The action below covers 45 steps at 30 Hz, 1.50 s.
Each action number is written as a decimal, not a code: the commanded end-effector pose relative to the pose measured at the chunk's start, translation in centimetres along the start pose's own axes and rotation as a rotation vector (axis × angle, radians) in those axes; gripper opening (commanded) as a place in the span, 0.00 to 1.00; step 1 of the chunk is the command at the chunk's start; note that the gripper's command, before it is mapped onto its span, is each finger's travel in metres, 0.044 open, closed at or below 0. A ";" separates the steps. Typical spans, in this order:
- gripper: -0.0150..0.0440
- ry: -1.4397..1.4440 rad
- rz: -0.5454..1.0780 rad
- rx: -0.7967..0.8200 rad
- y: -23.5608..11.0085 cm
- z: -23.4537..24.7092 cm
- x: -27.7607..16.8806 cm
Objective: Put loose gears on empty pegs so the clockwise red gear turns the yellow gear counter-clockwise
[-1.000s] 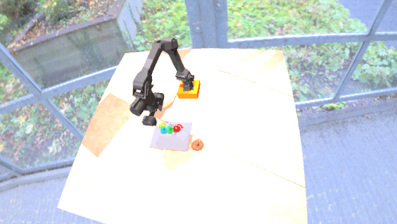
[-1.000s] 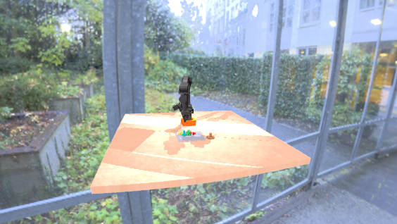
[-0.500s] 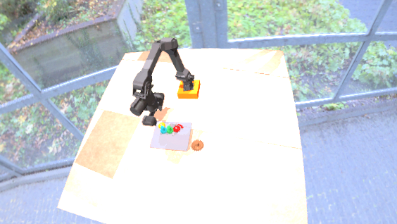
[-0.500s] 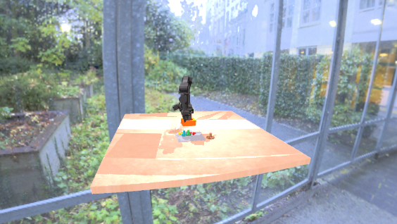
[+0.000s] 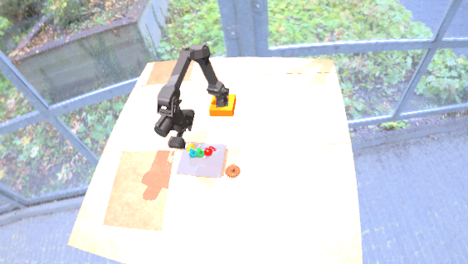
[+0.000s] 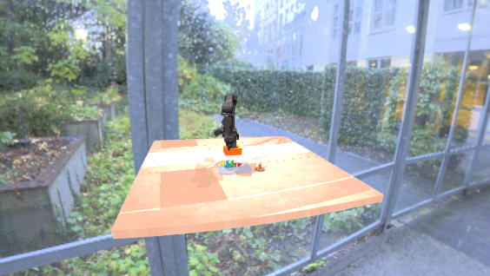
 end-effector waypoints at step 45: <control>1.00 -0.006 0.026 -0.013 -4.7 -14.2 -31.5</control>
Point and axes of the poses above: the point midway between the two fingers, 35 mm back from their tips, its own y axis out along the fingers, its own z axis across the jaws, x = y × z, the point moved 9 cm from there along -y, back along the fingers, and after that the axes turned 5 degrees about y, right-handed, at the moved point
